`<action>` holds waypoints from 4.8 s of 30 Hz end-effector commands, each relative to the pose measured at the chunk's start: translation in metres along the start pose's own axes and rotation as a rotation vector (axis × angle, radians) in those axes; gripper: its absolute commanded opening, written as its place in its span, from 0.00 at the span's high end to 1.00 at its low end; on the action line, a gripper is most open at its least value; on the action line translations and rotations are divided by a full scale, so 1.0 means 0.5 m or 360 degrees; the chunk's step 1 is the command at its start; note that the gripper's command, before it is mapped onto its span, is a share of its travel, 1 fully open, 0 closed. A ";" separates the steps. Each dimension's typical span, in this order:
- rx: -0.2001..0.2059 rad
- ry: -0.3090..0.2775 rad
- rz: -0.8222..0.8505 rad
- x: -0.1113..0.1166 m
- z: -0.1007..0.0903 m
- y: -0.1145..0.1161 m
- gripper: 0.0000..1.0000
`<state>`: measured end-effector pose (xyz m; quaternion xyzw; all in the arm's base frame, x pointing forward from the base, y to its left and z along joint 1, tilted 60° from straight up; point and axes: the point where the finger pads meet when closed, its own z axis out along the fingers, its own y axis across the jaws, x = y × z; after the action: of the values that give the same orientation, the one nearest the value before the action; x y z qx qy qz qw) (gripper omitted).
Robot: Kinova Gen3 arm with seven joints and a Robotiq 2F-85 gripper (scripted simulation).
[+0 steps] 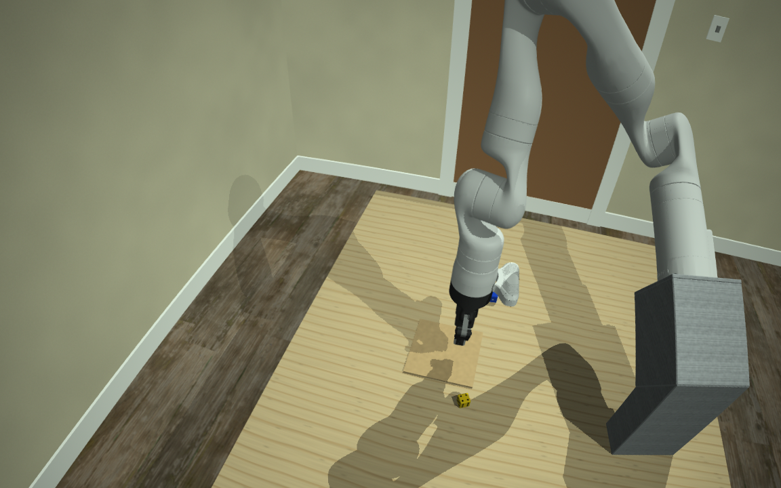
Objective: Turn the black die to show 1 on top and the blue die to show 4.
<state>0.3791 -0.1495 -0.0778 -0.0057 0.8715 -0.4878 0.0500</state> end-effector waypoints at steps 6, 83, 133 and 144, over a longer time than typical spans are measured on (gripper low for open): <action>0.0024 0.0021 -0.0009 0.012 0.075 -0.007 0.85; 0.0024 0.0021 -0.0009 0.013 0.104 -0.008 0.85; 0.0024 0.0021 -0.0009 0.013 0.104 -0.008 0.65; 0.0024 0.0021 -0.0009 0.012 0.081 -0.007 0.65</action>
<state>0.3742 -0.1935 -0.0985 -0.0036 0.8665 -0.4976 0.0396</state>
